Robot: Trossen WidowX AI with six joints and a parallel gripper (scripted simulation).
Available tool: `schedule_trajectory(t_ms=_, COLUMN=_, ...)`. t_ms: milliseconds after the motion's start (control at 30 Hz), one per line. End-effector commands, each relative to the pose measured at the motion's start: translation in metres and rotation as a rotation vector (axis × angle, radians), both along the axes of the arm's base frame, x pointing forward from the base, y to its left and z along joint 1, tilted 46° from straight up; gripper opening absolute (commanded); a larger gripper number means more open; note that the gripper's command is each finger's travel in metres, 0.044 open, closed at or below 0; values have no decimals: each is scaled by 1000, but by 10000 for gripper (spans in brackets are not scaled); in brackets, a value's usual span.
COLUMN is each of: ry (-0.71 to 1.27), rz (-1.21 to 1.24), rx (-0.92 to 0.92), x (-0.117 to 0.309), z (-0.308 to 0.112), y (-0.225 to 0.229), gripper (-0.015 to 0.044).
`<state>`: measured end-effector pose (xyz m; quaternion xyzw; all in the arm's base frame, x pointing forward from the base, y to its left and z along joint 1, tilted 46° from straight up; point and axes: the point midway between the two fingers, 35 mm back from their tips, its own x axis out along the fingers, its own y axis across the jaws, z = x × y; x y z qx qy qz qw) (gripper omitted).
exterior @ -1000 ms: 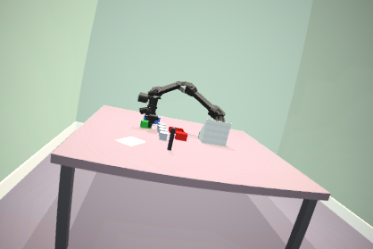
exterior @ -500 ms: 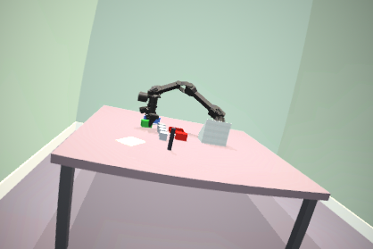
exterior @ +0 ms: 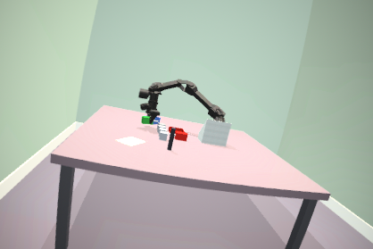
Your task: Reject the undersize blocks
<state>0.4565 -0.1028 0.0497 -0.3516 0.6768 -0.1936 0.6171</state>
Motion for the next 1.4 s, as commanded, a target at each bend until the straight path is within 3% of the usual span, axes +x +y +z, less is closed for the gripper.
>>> schedule_trajectory(t_ms=0, ry=0, rz=0, rx=0, x=0, z=0, y=0, gripper=0)
schedule_trajectory(t_ms=100, ry=-18, rz=-16, rx=2, x=1, z=-3, y=9, gripper=0)
schedule_trajectory(t_ms=433, ry=-266, rz=-234, rx=9, x=0, z=-58, y=120, gripper=0)
schedule_trajectory(t_ms=1367, ry=-271, rz=-238, rx=7, x=6, z=-91, y=90, gripper=0)
